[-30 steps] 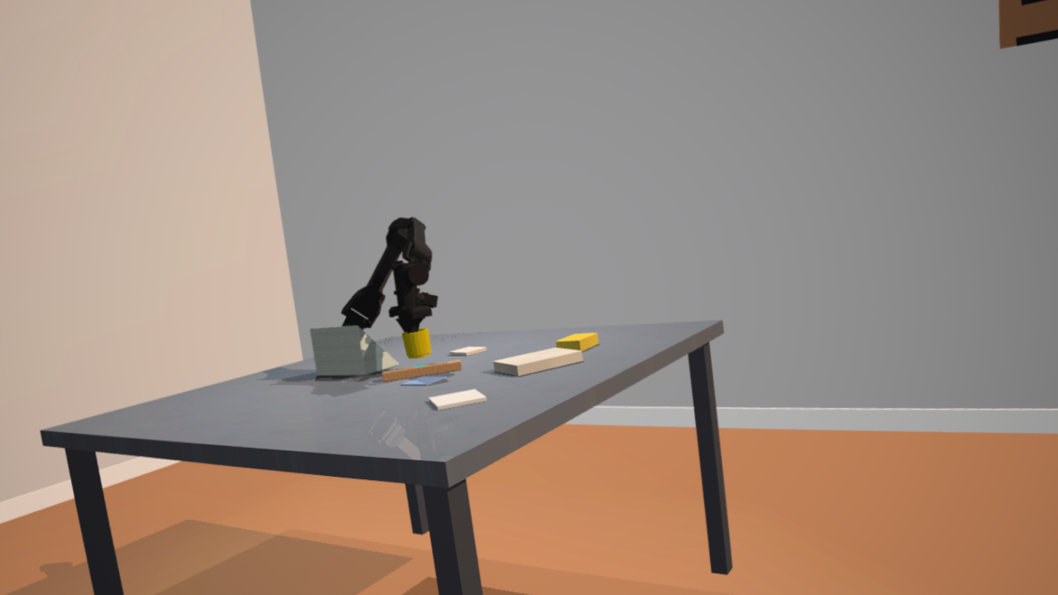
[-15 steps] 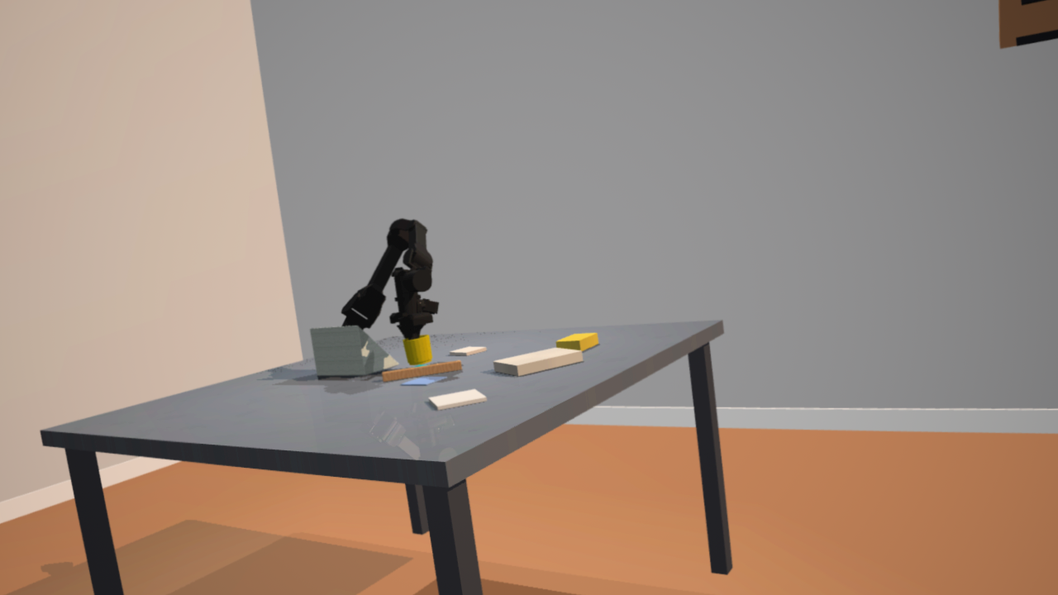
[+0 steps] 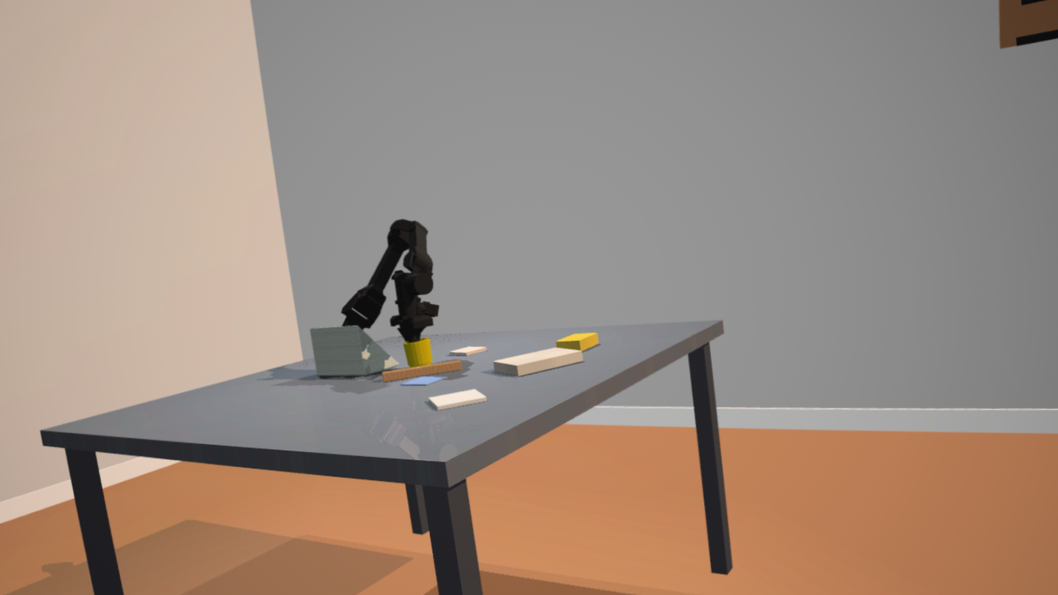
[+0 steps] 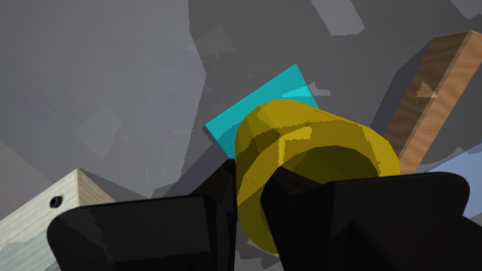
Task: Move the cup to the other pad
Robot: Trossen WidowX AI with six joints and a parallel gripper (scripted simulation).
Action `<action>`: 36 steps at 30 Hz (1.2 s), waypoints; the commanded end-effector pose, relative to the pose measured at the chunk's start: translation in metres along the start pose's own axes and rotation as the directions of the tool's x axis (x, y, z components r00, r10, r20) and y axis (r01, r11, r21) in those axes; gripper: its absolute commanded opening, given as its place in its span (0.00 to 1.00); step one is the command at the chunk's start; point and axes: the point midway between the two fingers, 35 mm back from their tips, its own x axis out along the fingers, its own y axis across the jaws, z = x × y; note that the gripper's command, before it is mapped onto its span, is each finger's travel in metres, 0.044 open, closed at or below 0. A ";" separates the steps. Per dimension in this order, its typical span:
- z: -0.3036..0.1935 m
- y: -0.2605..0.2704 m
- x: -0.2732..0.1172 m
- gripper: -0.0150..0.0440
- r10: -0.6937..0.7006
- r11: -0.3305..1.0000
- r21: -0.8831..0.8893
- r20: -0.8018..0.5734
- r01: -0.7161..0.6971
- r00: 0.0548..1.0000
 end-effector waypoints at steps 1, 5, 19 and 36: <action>0.000 0.000 0.000 0.25 0.000 1.000 -0.001 0.000 0.000 1.000; 0.000 0.000 0.000 0.30 0.000 1.000 -0.001 0.000 0.000 1.000; 0.000 0.000 -0.001 0.50 0.000 1.000 -0.001 0.000 0.000 1.000; 0.000 -0.002 -0.021 0.50 -0.001 1.000 0.001 -0.001 0.001 1.000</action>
